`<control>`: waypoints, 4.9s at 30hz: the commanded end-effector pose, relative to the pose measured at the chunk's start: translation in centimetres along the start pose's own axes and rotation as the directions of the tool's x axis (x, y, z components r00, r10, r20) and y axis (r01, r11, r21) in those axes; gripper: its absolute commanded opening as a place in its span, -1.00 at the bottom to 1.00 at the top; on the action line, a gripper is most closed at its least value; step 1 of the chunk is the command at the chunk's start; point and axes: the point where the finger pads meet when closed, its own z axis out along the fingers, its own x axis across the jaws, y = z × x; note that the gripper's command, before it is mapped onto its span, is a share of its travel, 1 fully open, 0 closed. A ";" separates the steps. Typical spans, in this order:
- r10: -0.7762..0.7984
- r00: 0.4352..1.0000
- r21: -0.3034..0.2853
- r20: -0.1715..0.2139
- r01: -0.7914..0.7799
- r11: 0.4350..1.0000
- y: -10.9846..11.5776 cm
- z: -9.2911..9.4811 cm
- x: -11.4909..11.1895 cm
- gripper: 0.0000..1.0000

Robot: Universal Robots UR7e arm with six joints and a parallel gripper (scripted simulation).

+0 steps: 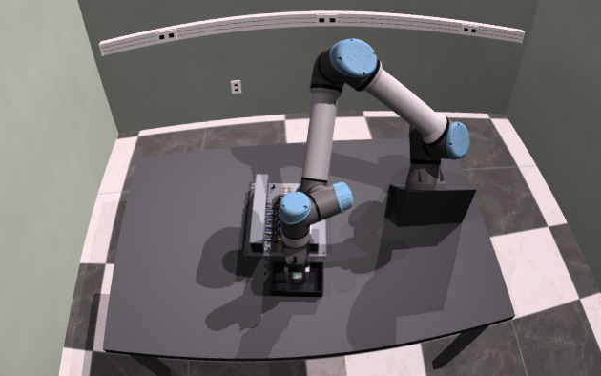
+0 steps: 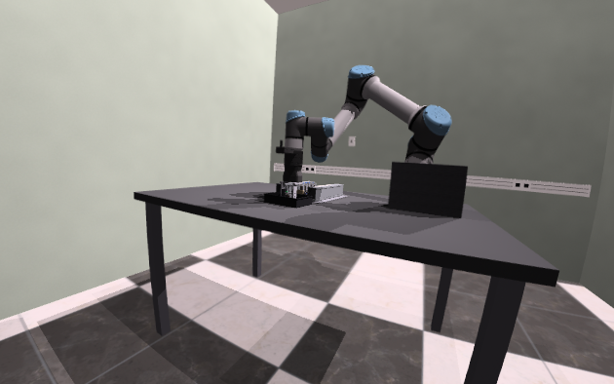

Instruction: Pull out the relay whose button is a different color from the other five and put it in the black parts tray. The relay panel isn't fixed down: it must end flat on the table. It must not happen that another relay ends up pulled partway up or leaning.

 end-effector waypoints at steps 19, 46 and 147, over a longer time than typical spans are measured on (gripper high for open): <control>0.000 1.000 0.001 -0.001 0.000 1.000 0.0 -0.2 0.0 0.97; 0.000 1.000 0.001 -0.001 0.000 1.000 0.0 -0.8 0.0 0.97; 0.000 1.000 0.001 -0.001 0.000 1.000 0.0 -3.6 0.0 0.97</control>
